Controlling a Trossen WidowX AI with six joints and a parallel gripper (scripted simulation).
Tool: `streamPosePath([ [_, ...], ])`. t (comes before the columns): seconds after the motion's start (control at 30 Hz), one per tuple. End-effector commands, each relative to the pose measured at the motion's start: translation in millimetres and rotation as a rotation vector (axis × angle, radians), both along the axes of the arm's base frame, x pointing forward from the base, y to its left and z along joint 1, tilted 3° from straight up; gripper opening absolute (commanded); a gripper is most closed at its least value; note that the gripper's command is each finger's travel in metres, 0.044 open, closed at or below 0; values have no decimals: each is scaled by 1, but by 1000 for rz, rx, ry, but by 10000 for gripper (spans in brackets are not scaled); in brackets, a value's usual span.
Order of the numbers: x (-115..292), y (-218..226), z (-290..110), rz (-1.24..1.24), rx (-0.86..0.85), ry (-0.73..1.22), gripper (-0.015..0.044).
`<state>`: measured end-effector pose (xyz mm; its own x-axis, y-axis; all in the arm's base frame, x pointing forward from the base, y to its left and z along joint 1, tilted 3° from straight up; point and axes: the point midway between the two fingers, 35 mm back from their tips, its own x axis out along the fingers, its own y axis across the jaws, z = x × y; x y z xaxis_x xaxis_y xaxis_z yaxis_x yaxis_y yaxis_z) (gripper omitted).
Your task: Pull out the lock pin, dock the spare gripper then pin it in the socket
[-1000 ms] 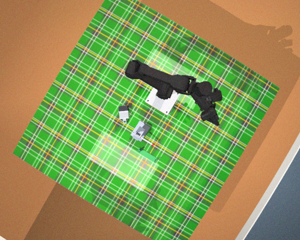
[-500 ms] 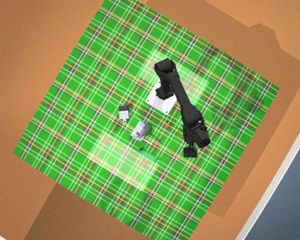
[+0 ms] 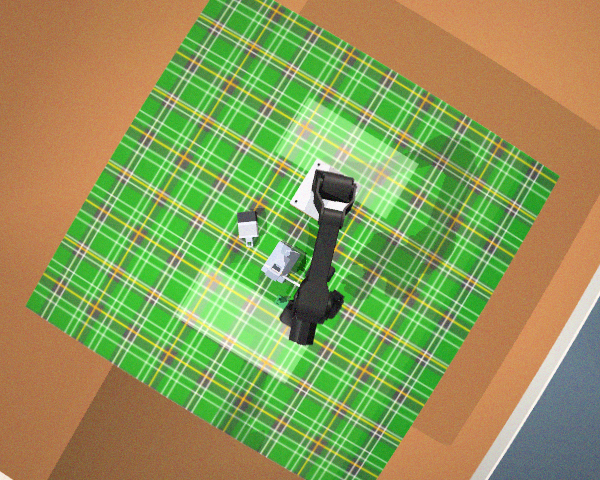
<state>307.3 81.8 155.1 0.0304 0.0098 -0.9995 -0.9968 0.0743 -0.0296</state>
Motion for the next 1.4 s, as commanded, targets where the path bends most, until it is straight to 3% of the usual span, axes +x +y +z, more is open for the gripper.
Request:
streamPosePath([
  [0.0, 2, -8, 0, -21, 16, 43, 300],
  [0.13, 3, -9, -12, -21, 16, 43, 300],
  [0.33, 4, -18, -68, -21, 15, 43, 300],
  [1.37, 6, -15, -112, -21, 16, 43, 300],
])
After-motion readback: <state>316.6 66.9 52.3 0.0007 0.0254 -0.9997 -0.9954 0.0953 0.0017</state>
